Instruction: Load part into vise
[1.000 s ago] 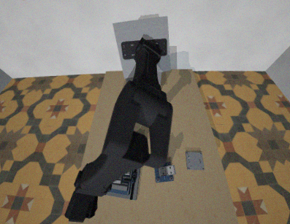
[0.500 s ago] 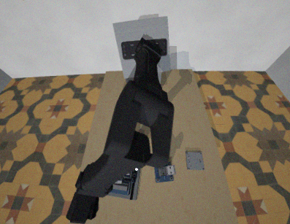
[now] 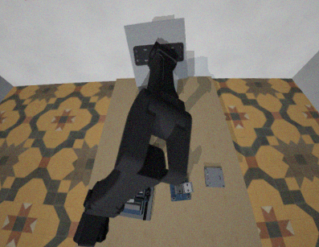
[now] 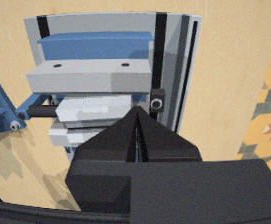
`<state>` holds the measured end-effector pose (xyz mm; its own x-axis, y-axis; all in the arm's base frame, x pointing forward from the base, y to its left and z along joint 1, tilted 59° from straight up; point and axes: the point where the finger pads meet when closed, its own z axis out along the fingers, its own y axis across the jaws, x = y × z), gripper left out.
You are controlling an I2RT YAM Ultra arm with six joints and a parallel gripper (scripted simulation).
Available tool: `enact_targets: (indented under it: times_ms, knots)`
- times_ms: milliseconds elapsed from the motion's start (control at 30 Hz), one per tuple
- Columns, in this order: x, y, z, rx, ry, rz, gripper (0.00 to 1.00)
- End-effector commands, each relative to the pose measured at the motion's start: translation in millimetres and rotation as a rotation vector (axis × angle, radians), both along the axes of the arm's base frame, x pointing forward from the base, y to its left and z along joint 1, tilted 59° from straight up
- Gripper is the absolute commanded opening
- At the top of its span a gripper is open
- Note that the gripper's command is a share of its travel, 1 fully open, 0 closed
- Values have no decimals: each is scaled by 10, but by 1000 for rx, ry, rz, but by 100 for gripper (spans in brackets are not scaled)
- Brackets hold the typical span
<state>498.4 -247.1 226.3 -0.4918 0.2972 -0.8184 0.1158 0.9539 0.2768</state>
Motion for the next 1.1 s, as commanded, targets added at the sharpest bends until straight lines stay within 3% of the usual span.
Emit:
enact_targets:
  times_ms: [0,1067]
  knots:
    - [-46,119,19,19,-2,14,0]
    - [-54,122,36,17,-4,7,0]
